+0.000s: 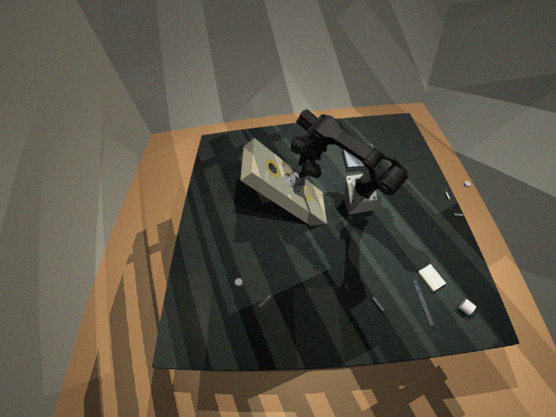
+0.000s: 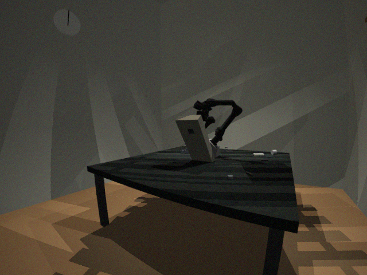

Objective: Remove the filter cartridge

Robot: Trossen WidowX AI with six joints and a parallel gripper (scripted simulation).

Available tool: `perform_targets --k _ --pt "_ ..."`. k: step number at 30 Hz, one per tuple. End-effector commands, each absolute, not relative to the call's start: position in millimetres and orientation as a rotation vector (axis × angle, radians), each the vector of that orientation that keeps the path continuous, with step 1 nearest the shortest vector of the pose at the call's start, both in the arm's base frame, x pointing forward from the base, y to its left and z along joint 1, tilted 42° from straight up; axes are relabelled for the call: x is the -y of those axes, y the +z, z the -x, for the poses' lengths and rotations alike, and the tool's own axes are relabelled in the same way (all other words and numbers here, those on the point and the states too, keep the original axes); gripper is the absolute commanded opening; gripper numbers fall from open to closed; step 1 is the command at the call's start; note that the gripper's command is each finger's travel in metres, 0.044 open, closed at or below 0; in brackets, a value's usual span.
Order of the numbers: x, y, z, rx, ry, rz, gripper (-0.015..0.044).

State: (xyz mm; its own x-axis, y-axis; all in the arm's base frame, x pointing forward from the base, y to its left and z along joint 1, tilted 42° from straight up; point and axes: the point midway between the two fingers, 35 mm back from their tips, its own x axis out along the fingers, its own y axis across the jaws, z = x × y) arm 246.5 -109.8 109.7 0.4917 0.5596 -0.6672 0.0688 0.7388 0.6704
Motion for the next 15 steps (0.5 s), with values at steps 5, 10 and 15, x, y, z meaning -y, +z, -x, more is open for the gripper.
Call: perform_targets --k 5,10,15 --pt "102.6 100.2 -250.7 -1.037 0.343 -0.678 0.0305" --pt "98.2 94.7 -254.8 -1.037 0.343 -0.677 0.0305" --pt "93.6 89.4 -258.8 -1.037 0.343 -0.677 0.0305"
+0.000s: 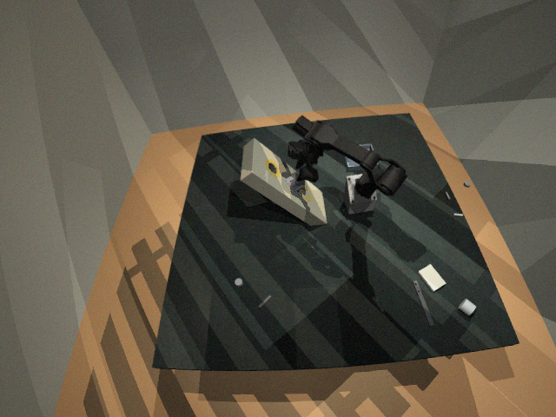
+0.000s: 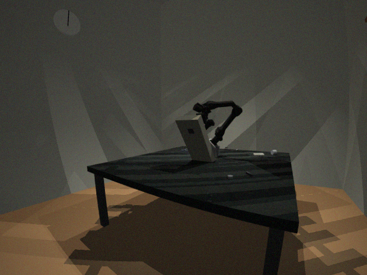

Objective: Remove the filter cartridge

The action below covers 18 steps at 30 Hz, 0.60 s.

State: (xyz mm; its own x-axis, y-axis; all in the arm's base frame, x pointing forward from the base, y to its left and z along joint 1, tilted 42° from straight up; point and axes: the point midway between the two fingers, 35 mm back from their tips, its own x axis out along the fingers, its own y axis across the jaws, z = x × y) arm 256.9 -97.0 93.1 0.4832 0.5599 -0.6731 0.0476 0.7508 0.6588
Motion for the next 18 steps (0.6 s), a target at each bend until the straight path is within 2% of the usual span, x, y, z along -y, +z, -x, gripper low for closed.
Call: perform_targets --k 1,15,16,18 --pt "92.7 88.3 -259.6 -1.037 0.343 -0.677 0.0305" --pt "80.2 75.8 -268.7 -1.034 0.346 -0.679 0.0305" --pt "82.7 77.6 -267.5 -1.036 0.343 -0.674 0.0278" --pt "82.7 77.6 -267.5 -1.036 0.343 -0.674 0.0265"
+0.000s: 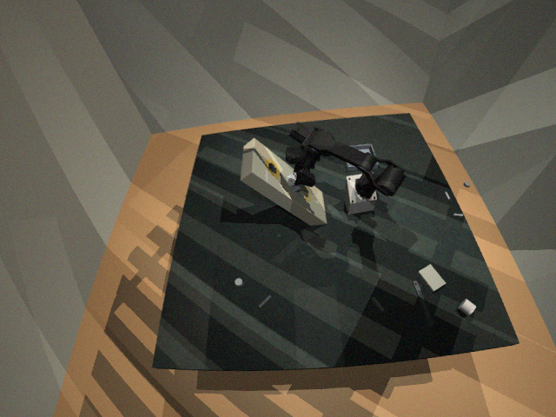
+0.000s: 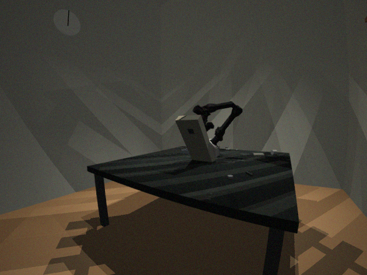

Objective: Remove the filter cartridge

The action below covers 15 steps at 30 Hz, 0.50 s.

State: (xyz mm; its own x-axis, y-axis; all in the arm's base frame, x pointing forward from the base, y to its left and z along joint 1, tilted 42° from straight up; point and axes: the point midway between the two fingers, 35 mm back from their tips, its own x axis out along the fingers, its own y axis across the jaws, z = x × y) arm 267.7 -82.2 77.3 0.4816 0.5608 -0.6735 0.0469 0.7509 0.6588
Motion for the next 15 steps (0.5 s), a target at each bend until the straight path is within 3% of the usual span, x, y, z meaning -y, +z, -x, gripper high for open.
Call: perform_targets --k 1,12,15 --pt "82.7 77.6 -267.5 -1.036 0.343 -0.674 0.0259" --pt "82.7 77.6 -267.5 -1.036 0.343 -0.674 0.0185" --pt "82.7 77.6 -267.5 -1.036 0.343 -0.674 0.0106"
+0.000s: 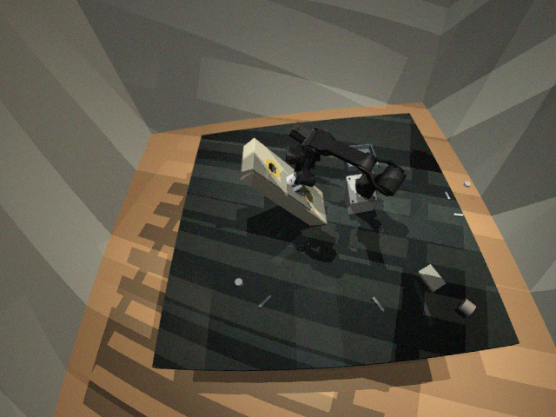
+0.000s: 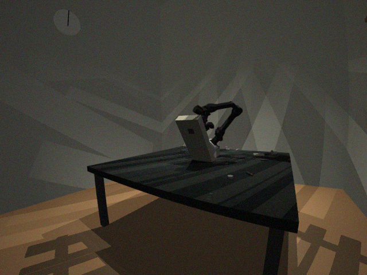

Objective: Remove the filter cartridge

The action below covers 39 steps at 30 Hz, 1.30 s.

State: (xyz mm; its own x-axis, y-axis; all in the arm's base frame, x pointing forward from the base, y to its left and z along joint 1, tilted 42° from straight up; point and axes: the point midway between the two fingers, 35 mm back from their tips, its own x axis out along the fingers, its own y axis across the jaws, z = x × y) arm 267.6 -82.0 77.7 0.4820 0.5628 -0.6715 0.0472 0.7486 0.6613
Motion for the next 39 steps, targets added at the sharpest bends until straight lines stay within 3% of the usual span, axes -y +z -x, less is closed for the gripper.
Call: perform_targets --k 1,4,12,29,39 --pt "83.0 78.0 -267.9 -1.036 0.343 -0.674 0.0080" --pt "87.5 82.9 -272.8 -1.035 0.344 -0.675 0.0001" --pt "98.4 94.4 -281.1 -1.036 0.344 -0.676 0.0000" --pt "149.1 152.3 -241.6 -1.040 0.343 -0.678 0.0000" --pt "180.0 119.6 -244.5 -1.040 0.341 -0.674 0.0000"
